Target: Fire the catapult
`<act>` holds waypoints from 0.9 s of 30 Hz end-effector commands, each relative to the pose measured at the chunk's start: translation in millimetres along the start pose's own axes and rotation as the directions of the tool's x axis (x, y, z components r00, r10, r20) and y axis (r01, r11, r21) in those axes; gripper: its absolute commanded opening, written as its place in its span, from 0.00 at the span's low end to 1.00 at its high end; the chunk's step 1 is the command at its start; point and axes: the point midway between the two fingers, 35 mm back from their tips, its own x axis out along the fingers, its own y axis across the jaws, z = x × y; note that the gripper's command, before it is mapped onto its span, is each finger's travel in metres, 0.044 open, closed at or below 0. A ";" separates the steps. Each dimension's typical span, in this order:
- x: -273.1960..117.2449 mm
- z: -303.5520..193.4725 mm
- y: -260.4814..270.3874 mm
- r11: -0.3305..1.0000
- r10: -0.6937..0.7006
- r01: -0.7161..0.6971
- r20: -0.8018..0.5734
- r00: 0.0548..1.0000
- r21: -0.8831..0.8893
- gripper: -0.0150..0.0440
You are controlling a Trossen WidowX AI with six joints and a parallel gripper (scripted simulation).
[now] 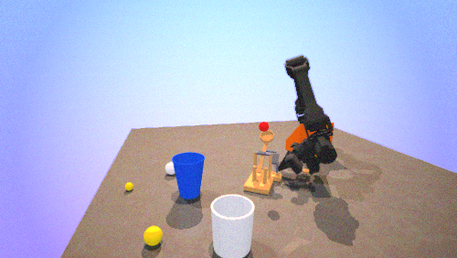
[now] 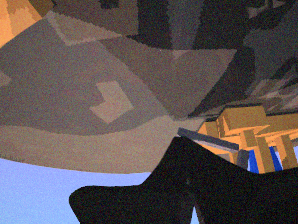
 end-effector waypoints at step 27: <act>-111.2 -33.2 -50.8 0.945 -0.076 0.016 0.170 0.983 0.327 0.83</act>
